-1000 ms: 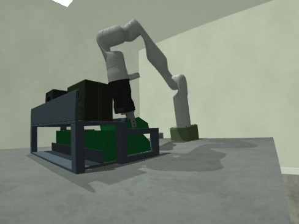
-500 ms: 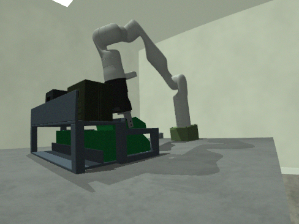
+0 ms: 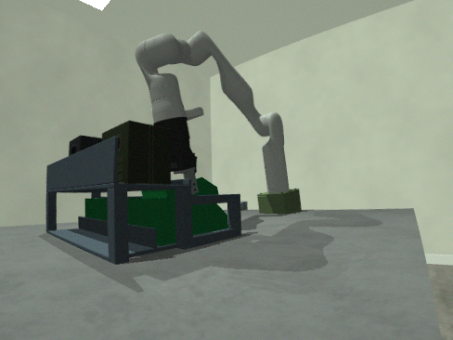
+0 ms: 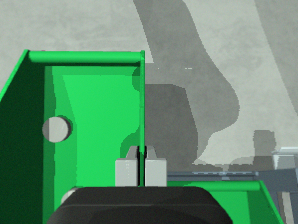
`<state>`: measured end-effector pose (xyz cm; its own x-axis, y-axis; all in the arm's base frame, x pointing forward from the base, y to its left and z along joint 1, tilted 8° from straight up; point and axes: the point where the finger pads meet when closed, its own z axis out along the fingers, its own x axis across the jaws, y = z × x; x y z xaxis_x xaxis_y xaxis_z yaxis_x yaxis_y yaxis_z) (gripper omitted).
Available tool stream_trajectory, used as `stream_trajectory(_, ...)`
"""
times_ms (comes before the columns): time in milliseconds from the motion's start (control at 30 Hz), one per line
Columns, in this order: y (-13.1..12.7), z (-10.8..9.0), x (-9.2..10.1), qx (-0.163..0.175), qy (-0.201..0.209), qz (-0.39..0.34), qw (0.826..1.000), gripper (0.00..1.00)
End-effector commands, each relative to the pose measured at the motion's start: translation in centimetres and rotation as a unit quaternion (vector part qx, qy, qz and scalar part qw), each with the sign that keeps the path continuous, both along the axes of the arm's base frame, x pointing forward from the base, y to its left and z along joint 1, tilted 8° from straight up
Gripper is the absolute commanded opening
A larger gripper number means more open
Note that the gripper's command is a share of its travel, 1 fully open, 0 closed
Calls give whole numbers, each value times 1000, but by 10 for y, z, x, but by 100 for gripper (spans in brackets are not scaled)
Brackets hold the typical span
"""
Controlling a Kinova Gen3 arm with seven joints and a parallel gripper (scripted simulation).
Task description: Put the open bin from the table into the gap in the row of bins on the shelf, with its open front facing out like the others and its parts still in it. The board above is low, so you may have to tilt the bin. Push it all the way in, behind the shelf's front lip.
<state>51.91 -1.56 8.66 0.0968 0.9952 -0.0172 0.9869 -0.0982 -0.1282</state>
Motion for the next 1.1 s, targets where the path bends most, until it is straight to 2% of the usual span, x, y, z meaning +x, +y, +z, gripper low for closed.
stream_trajectory(0,1,0,3,0,-1,0,1000,0)
stream_trajectory(1067,0,2,16,0,-1,0,1000,0)
